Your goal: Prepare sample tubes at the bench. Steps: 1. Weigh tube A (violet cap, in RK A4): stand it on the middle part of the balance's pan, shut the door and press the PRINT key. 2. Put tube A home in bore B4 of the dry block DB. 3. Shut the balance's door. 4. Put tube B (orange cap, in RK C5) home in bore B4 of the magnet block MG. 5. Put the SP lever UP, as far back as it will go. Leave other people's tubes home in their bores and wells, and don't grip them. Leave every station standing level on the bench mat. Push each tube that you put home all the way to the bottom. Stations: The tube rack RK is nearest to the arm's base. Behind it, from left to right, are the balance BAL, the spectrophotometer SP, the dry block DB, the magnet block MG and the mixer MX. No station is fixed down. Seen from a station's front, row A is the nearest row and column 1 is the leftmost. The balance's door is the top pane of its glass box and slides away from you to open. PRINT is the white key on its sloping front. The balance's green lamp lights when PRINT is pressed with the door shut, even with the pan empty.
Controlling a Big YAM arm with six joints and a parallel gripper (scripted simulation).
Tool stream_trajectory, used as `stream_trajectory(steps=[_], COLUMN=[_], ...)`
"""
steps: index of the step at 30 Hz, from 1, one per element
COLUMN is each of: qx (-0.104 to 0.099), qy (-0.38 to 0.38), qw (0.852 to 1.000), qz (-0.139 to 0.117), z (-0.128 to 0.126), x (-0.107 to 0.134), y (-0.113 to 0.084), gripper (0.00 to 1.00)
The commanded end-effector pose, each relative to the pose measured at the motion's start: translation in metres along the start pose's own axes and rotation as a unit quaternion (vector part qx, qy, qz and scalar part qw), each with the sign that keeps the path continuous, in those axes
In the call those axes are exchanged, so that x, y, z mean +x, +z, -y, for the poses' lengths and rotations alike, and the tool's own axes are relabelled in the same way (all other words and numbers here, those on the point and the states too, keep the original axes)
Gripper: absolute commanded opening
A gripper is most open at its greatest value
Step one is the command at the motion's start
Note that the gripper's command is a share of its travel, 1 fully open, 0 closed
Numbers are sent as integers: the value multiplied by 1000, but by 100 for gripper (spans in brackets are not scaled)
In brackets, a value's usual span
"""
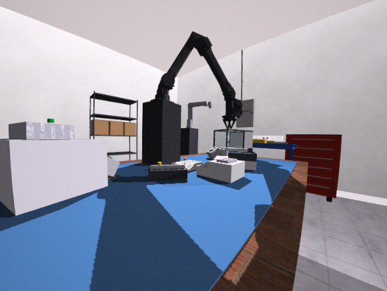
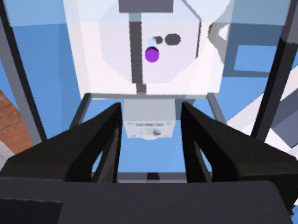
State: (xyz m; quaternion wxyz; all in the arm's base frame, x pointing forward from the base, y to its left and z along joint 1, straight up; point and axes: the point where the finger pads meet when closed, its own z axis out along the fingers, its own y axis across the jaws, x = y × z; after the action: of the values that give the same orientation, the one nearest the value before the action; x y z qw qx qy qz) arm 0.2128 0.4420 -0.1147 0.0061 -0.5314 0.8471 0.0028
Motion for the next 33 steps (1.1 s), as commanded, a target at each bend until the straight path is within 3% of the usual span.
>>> stream_trajectory(steps=[1, 33], qx=[-1, -1], qy=[1, 1], qw=[1000, 1000], qz=[-5, 10], z=[4, 4], x=[2, -14], y=[16, 57], gripper=[36, 36])
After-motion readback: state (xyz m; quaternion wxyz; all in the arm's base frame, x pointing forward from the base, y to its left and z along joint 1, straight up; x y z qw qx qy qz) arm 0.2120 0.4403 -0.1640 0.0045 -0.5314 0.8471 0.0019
